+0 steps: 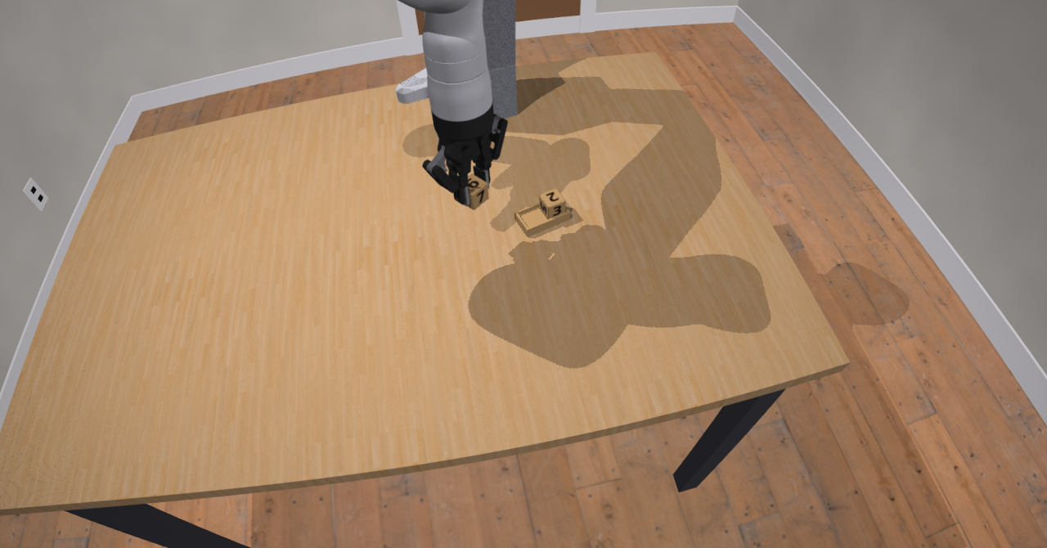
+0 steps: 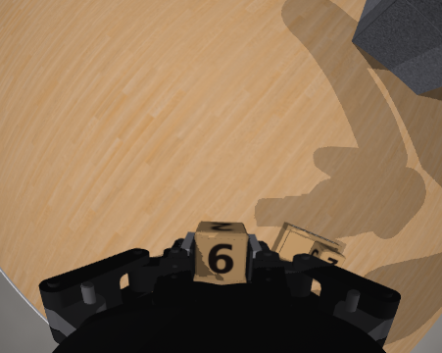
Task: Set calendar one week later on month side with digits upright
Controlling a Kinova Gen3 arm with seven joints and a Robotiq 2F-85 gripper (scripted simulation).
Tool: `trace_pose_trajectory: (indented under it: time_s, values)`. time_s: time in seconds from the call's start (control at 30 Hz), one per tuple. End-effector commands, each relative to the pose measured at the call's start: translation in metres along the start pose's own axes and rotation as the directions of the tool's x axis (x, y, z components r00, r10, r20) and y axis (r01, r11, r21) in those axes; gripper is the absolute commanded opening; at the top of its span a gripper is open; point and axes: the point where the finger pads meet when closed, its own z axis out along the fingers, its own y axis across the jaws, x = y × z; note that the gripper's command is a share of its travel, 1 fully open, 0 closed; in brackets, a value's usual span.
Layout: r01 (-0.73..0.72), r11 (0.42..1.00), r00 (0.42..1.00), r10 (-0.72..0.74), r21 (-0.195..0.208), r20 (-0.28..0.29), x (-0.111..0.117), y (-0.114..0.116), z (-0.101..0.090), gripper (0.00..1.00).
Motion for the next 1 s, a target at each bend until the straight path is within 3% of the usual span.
trace_pose_trajectory:
  time_s: [0.0, 0.23, 0.47, 0.57, 0.73, 0.97]
  values:
    - [0.000, 1.000, 1.000, 0.000, 0.002, 0.001, 0.000, -0.001, -0.001, 0.28]
    - [0.048, 0.999, 0.999, -0.048, 0.002, 0.001, -0.002, 0.003, -0.001, 0.28]
    - [0.194, 0.981, 0.981, -0.194, 0.003, 0.000, -0.008, 0.013, -0.002, 0.28]
    - [0.323, 0.946, 0.946, -0.323, 0.003, 0.000, -0.013, 0.023, -0.003, 0.28]
    - [0.563, 0.827, 0.827, -0.563, 0.003, -0.001, -0.021, 0.043, -0.005, 0.28]
    - [0.818, 0.575, 0.575, -0.818, 0.003, -0.002, -0.030, 0.070, -0.009, 0.28]
